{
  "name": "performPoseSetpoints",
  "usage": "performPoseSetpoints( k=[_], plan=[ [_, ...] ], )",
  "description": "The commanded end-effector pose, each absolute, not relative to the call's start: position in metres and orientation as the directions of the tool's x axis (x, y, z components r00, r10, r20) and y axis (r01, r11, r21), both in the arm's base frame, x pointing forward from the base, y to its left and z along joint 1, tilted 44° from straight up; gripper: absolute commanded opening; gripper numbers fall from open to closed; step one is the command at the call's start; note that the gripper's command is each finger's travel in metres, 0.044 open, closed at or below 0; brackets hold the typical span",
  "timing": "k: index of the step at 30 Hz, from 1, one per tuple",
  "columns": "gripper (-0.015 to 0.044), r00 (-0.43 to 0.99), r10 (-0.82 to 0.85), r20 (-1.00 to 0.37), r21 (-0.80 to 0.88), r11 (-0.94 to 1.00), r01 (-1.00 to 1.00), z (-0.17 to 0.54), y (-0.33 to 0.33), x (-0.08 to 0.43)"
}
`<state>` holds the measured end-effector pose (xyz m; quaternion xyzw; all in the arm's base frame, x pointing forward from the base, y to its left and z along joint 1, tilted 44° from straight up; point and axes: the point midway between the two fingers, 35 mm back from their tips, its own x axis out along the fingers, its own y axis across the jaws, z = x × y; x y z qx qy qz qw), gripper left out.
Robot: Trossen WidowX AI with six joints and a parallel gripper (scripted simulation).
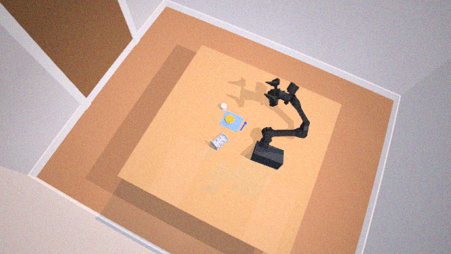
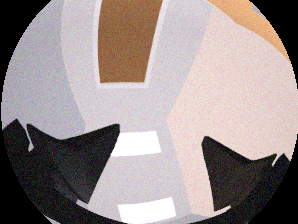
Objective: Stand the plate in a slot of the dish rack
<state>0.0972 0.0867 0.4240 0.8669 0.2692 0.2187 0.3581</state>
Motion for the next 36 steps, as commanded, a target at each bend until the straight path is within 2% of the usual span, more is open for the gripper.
performPoseSetpoints(
  k=[1, 22, 36],
  plan=[
    [0.04, 0.761, 0.622, 0.184, 0.74, -0.597, 0.309, 0.424, 0.087, 0.098],
    [0.04, 0.883, 0.446, -0.149, 0.921, -0.263, 0.288, 0.379, 0.087, 0.185],
    [0.04, 0.881, 0.288, -0.376, 0.925, 0.064, 0.374, 0.336, 0.078, 0.233]
  ],
)
